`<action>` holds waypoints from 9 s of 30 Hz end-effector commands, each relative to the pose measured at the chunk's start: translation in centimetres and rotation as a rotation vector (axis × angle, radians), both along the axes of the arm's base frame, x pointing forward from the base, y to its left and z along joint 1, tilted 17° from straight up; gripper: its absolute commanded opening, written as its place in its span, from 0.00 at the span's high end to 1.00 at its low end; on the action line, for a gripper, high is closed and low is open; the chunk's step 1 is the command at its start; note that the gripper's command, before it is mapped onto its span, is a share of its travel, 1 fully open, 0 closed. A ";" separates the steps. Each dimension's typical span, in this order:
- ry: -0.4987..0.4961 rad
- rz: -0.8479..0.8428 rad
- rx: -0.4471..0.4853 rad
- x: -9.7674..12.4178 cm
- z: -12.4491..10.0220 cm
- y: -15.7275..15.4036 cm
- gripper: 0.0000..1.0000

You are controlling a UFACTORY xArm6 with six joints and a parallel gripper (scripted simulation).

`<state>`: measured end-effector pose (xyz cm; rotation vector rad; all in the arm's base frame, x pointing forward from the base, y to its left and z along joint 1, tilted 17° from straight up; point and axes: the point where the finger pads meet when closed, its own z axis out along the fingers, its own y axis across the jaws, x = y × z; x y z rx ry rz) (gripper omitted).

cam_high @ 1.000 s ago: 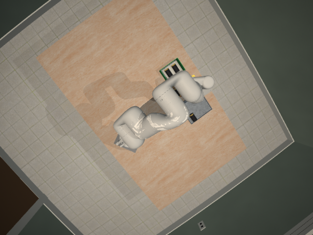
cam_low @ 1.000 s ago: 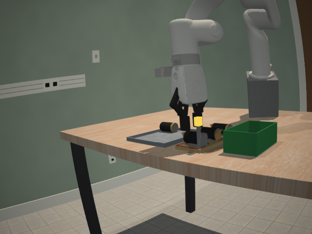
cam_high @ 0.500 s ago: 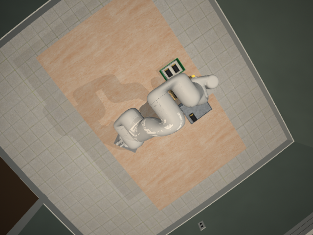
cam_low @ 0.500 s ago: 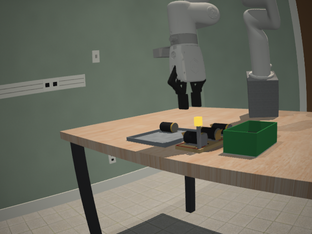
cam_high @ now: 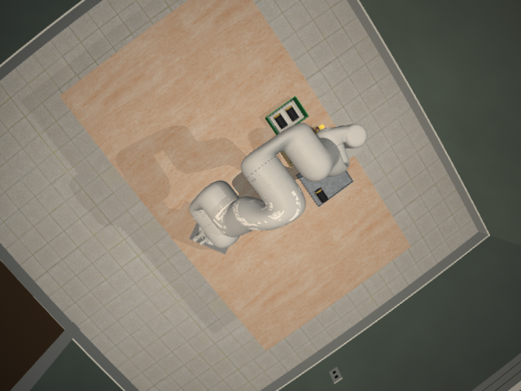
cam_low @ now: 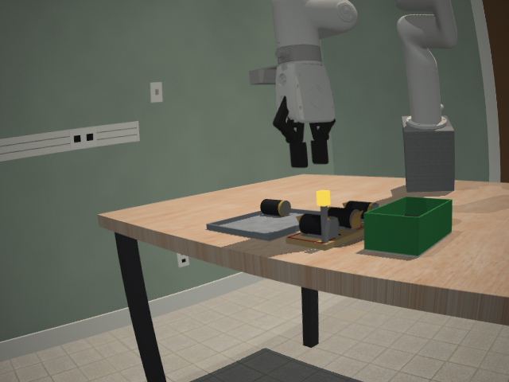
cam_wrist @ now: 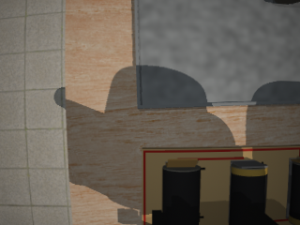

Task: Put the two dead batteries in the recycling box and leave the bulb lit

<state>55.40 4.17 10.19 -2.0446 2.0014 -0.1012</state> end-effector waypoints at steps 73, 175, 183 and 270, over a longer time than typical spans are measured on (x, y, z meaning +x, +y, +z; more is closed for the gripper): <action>-0.005 0.000 0.000 -0.2 1.3 -0.2 0.49; -0.005 0.000 0.000 -0.2 1.3 -0.2 0.49; -0.005 0.000 0.000 -0.2 1.3 -0.2 0.49; -0.005 0.000 0.000 -0.2 1.3 -0.2 0.49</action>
